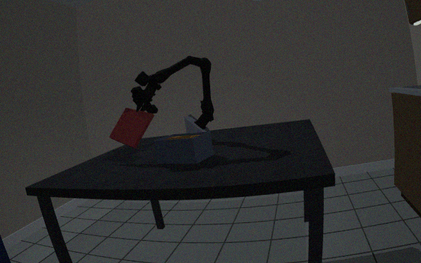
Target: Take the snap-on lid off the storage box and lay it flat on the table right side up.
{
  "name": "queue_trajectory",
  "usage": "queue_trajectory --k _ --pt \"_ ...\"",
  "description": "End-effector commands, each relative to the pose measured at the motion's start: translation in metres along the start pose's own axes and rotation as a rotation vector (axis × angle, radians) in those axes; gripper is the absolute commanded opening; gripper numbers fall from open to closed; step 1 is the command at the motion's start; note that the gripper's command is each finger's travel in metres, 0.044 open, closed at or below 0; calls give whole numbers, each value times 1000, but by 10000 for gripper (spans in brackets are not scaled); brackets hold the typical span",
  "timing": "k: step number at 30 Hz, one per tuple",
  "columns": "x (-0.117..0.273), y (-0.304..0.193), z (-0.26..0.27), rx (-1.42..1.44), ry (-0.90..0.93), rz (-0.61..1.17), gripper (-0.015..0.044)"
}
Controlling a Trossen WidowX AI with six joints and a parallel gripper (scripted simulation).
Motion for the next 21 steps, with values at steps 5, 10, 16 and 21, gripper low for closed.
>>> queue_trajectory --k 5,10,16,21 --pt "4 17 7 13 17 3 0" --pt "5 27 8 13 17 3 0" --pt "6 39 9 14 18 2 0" --pt "6 42 10 14 18 2 0"
Point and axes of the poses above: the point midway between the two fingers, 35 mm back from their tips, its own x axis back along the fingers, its own z axis across the jaws, y = z × x, the point moved 6 cm from there along x, back along the fingers, and after that the axes turned 8 degrees about -x, right-handed, at the moved point
